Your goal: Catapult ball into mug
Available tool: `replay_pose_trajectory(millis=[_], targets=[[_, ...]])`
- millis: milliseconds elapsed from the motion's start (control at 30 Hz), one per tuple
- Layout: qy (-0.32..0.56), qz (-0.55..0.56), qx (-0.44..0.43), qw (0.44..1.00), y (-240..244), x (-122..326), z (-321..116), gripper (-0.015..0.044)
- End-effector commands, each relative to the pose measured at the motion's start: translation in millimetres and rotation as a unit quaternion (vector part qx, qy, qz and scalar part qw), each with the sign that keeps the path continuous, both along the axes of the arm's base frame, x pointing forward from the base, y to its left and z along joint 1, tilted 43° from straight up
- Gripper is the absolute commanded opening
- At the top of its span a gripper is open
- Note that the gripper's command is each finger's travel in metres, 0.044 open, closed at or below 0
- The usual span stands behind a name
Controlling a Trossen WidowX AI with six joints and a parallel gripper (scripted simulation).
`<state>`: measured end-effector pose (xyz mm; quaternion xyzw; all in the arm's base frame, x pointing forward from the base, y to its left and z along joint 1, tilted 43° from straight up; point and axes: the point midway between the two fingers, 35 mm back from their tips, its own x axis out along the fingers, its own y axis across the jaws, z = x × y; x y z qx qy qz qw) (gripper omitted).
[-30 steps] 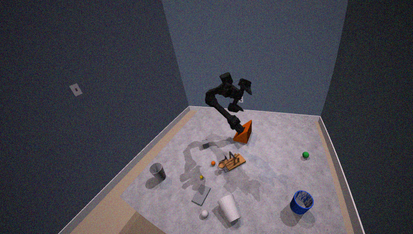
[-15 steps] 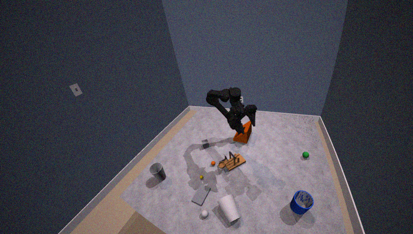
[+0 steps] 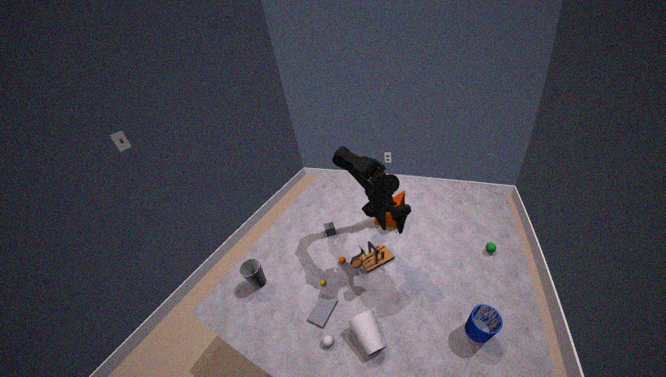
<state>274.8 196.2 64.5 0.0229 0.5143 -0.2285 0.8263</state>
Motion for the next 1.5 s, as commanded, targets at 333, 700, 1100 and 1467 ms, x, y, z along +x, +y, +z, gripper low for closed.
replay_pose_trajectory(millis=[333, 700, 1100, 1467], targets=[[0.087, -0.154, -0.140, 0.974, -79, -16, -28, 0.0440], [0.096, -0.168, -0.156, 0.969, -119, -17, -61, 0.0440], [0.096, -0.168, -0.156, 0.969, -128, -16, -71, 0.0440], [0.096, -0.168, -0.156, 0.969, -141, -16, -84, 0.0440]])
